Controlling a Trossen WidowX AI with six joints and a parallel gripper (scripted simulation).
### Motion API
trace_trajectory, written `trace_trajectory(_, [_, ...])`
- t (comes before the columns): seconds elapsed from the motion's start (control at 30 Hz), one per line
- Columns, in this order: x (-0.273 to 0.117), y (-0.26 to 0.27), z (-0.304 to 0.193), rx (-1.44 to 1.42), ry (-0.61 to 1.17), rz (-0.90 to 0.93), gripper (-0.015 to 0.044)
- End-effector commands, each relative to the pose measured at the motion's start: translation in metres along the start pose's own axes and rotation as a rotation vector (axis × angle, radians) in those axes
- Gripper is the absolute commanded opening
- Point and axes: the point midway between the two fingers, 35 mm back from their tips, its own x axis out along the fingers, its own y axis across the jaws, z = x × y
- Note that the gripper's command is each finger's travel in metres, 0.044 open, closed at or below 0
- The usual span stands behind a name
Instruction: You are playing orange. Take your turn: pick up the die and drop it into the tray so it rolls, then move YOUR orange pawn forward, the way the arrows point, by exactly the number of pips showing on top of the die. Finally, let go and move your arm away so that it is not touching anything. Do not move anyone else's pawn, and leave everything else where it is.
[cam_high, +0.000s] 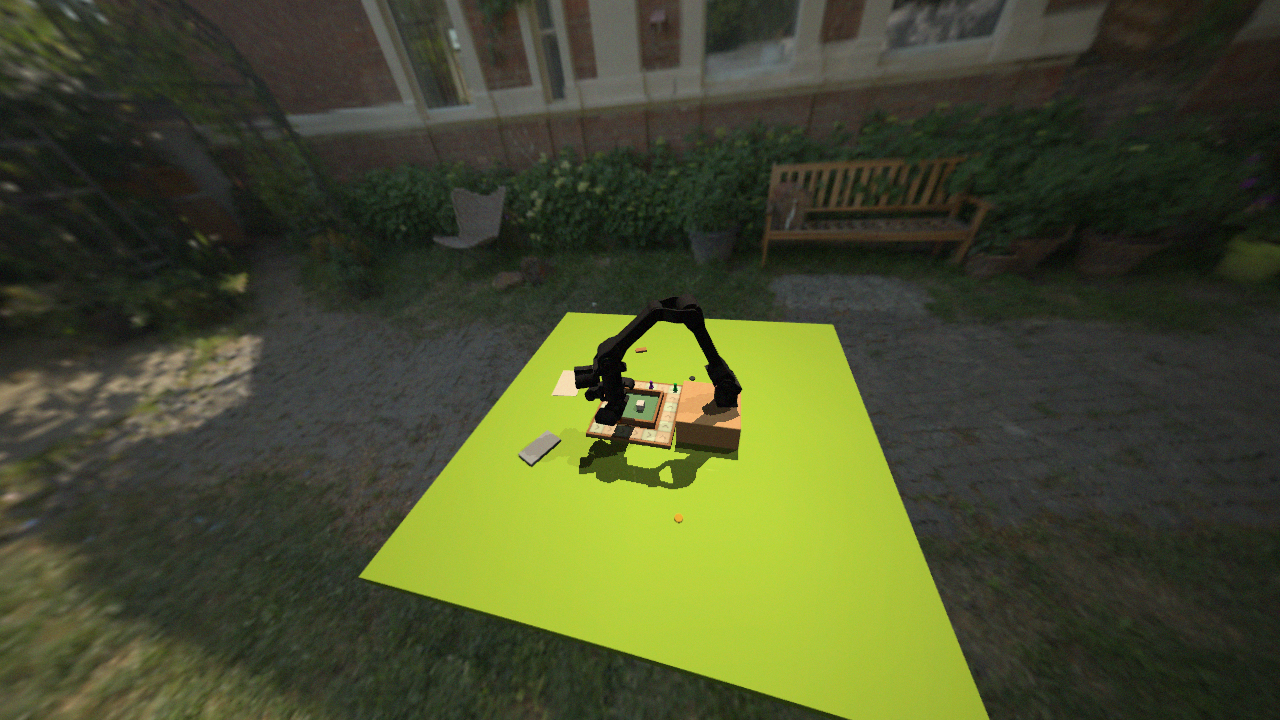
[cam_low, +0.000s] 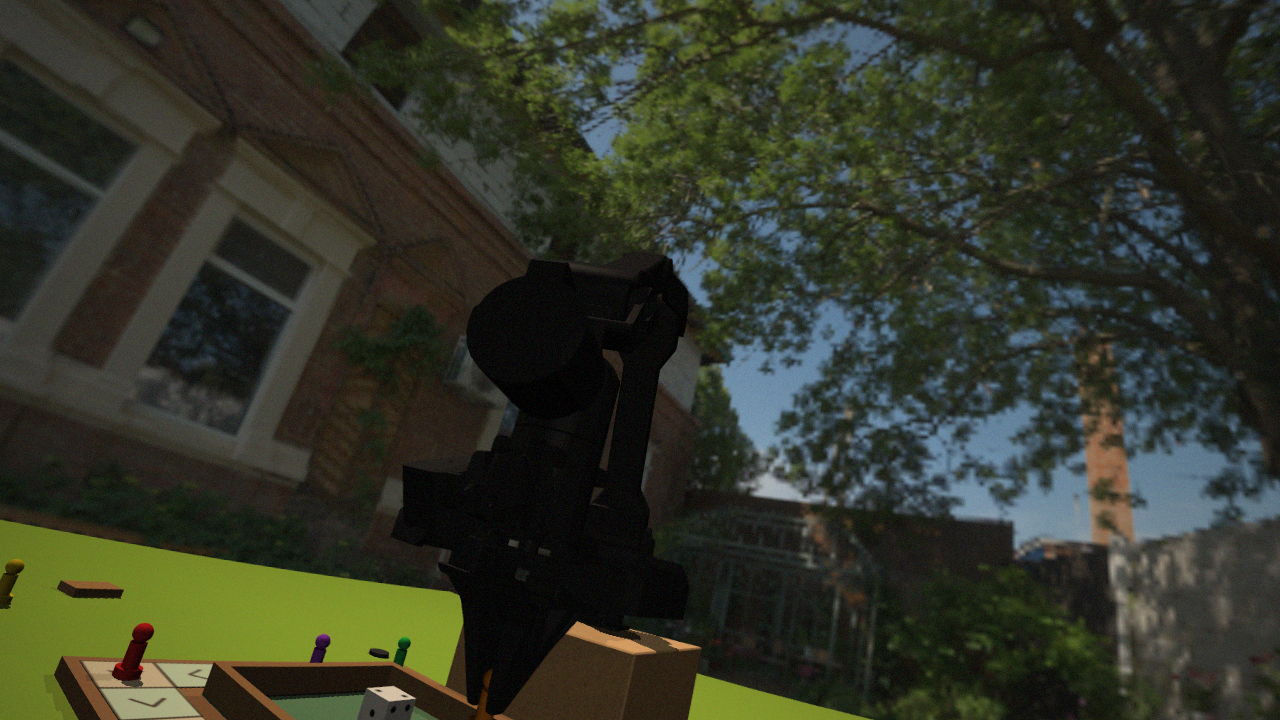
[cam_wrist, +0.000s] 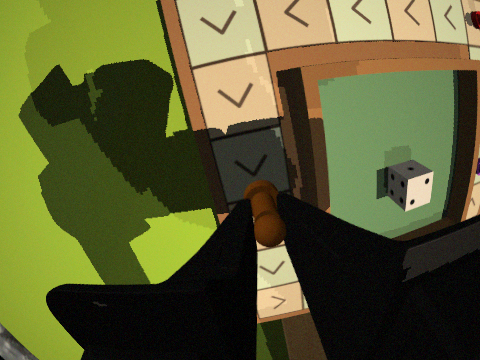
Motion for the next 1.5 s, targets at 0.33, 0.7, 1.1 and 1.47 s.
trace_trajectory(0.33, [0.037,-0.001,-0.005,0.004,-0.002,0.004,0.0])
trace_trajectory(0.7, [0.039,-0.001,-0.005,0.004,-0.002,0.004,0.0])
trace_trajectory(1.1, [0.054,-0.001,-0.005,0.004,-0.001,0.004,0.0])
trace_trajectory(1.47, [0.048,0.0,-0.002,0.001,-0.017,0.008,0.021])
